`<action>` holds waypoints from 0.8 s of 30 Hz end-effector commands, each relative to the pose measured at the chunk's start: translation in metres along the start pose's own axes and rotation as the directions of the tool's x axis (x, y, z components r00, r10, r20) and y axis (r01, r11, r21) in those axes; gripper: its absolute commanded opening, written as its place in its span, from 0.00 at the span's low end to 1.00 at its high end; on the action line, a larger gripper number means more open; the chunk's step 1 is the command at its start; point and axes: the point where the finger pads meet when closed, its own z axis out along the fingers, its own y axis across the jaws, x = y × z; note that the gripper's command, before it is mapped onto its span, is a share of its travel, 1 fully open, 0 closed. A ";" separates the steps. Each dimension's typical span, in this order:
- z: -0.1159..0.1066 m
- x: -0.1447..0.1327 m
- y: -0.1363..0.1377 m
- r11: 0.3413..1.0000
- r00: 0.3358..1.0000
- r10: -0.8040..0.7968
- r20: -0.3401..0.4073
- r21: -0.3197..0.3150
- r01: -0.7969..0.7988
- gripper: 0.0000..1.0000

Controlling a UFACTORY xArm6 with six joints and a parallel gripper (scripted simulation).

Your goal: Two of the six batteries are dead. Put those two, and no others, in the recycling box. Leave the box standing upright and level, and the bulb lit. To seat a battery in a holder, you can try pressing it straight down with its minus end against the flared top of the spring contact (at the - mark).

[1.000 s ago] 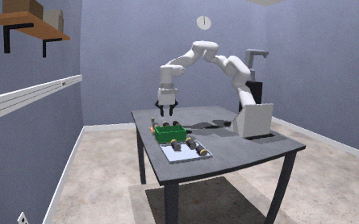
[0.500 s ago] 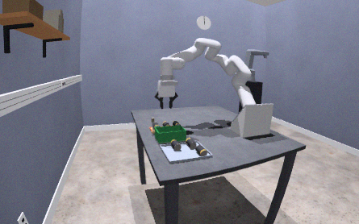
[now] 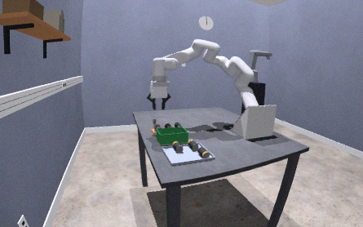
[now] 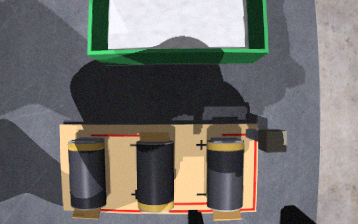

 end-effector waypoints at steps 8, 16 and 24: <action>-0.002 -0.001 0.008 1.000 1.000 0.001 0.000 0.002 -0.001 0.51; -0.002 -0.001 0.008 1.000 1.000 0.002 0.000 0.002 -0.002 0.51; 0.025 -0.001 0.008 1.000 1.000 0.002 0.000 0.002 -0.002 0.51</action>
